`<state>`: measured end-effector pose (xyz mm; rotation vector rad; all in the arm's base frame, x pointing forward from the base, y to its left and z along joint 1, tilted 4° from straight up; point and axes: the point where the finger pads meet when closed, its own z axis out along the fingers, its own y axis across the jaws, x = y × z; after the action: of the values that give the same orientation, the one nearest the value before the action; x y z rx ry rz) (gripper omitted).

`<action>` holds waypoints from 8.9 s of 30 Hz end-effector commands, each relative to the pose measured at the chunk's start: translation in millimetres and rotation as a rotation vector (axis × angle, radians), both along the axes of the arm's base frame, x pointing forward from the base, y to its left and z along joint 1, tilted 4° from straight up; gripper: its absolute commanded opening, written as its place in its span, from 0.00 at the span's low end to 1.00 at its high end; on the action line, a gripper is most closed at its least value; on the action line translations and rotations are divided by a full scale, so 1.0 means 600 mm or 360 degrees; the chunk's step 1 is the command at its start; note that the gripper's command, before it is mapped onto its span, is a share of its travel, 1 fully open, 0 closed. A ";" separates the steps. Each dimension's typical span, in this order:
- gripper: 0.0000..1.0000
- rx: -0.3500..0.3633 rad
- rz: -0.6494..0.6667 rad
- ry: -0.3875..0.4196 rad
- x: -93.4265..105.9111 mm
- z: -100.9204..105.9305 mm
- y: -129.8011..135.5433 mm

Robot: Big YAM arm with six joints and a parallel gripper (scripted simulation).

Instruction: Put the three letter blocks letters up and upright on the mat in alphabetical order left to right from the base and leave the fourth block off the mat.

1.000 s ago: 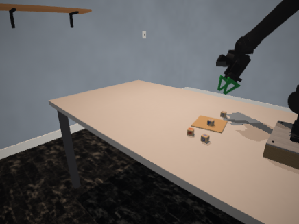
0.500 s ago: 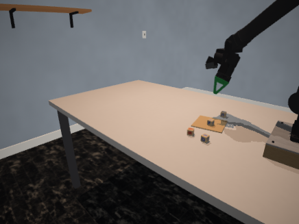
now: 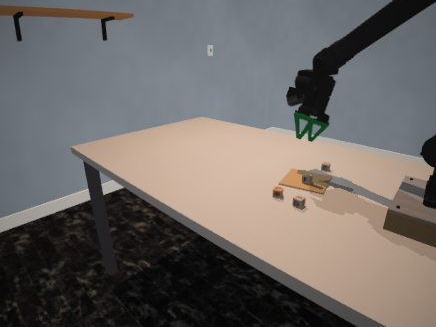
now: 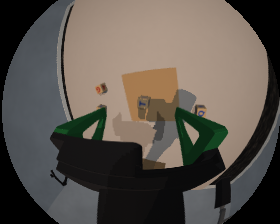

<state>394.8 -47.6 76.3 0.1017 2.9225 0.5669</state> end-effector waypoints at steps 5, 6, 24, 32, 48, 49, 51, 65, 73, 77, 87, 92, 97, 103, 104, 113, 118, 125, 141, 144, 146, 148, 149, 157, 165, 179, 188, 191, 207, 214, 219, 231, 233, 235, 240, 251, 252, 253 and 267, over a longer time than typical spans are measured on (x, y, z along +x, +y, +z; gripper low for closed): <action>1.00 -0.0005 -0.0366 0.0166 0.040 0.031 0.038; 1.00 -0.0004 -0.0366 0.0182 0.033 0.025 0.040; 1.00 -0.0092 -0.0979 0.0453 0.047 0.045 0.142; 1.00 -0.0141 -0.1294 0.0539 0.044 0.053 0.193; 1.00 -0.0198 -0.1805 0.0601 0.032 0.068 0.275; 1.00 -0.0200 -0.1831 0.0601 0.031 0.069 0.279; 1.00 -0.0202 -0.1870 0.0602 0.030 0.071 0.285; 1.00 -0.0217 -0.1932 0.0624 0.022 0.063 0.279; 1.00 -0.0220 -0.1920 0.0622 0.022 0.062 0.278; 1.00 -0.0229 -0.1893 0.0620 0.020 0.060 0.275; 1.00 -0.0286 -0.1609 0.0575 0.007 0.033 0.252; 1.00 -0.0321 -0.1336 0.0517 0.006 0.029 0.238; 1.00 -0.0367 -0.0978 0.0435 0.005 0.023 0.220; 1.00 -0.0440 -0.0522 0.0333 0.001 0.013 0.185; 1.00 -0.0452 -0.0455 0.0319 0.000 0.011 0.179; 1.00 -0.0544 0.0116 0.0204 -0.010 -0.005 0.135; 1.00 -0.0594 0.0473 0.0136 -0.019 -0.019 0.107; 1.00 -0.0648 0.0955 0.0053 -0.032 -0.036 0.077; 1.00 -0.0678 0.2061 -0.0243 -0.043 -0.049 0.054; 1.00 -0.0677 0.2131 -0.0272 -0.043 -0.049 0.054; 1.00 -0.0657 0.2373 -0.0374 -0.045 -0.057 0.054; 0.58 -0.0643 0.2378 -0.0362 -0.046 -0.064 0.054; 0.58 -0.0664 0.2374 -0.0381 -0.033 -0.055 0.053; 0.58 -0.0668 0.2392 -0.0389 -0.030 -0.053 0.060; 0.58 -0.0669 0.2392 -0.0388 -0.030 -0.053 0.060; 0.58 -0.0669 0.2385 -0.0386 -0.030 -0.053 0.060; 0.58 -0.0647 0.2390 -0.0367 -0.039 -0.064 0.061; 0.58 -0.0633 0.2394 -0.0354 -0.048 -0.072 0.062; 0.58 -0.0631 0.2396 -0.0353 -0.048 -0.099 0.069; 0.58 -0.0652 0.2381 -0.0369 -0.034 -0.105 0.068; 0.58 -0.0631 0.2386 -0.0350 -0.048 -0.127 0.071; 0.58 -0.0657 0.2378 -0.0374 -0.030 -0.137 0.070; 0.58 -0.0644 0.2382 -0.0362 -0.038 -0.145 0.071; 0.58 -0.0634 0.2385 -0.0353 -0.045 -0.150 0.071; 0.58 -0.0639 0.2383 -0.0358 -0.041 -0.151 0.071; 0.58 -0.0642 0.2383 -0.0360 -0.043 -0.151 0.071; 0.58 -0.0642 0.2383 -0.0360 -0.043 -0.151 0.071; 0.58 -0.0642 0.2383 -0.0360 -0.043 -0.151 0.071; 0.58 -0.0642 0.2383 -0.0360 -0.043 -0.151 0.071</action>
<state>363.2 -9.5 -13.6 -2.0648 2.2926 0.0588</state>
